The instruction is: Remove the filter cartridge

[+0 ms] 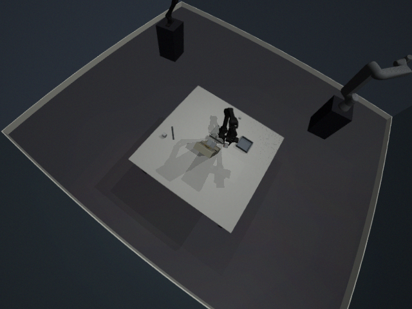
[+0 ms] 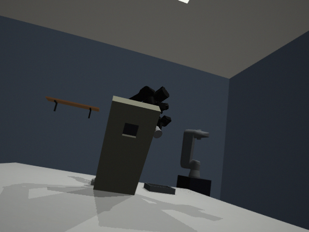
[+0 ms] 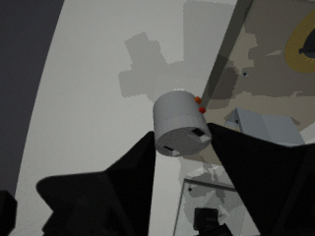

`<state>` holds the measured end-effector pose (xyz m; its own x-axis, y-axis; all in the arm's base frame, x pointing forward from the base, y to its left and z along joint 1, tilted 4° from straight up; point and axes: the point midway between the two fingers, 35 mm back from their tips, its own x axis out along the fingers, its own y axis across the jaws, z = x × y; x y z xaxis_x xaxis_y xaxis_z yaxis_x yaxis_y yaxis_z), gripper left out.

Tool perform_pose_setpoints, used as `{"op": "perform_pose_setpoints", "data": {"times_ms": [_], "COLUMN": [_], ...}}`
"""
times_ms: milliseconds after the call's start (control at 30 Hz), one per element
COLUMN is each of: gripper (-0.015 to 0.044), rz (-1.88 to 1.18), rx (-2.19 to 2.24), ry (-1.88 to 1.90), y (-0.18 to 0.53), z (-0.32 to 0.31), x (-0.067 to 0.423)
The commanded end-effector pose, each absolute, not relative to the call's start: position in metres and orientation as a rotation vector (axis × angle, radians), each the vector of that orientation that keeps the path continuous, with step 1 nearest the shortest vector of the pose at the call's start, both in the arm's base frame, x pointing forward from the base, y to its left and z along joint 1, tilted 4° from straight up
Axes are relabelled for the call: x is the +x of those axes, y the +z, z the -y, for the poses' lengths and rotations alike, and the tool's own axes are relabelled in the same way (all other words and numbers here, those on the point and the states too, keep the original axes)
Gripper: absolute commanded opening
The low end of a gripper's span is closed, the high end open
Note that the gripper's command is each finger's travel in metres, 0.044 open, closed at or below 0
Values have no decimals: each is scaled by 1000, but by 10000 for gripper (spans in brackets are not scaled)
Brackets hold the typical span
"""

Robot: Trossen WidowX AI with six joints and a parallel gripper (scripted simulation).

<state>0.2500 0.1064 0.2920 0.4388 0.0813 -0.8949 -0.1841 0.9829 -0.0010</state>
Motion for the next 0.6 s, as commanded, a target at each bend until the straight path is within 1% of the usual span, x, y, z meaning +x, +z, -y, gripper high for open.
{"op": "perform_pose_setpoints", "data": {"times_ms": [0,567], "gripper": [0,0], "rz": [-1097,-1027], "rx": [-169,-431], "ry": [293,793], "y": [287,265], "z": [-129,-208], "x": [239,179]}}
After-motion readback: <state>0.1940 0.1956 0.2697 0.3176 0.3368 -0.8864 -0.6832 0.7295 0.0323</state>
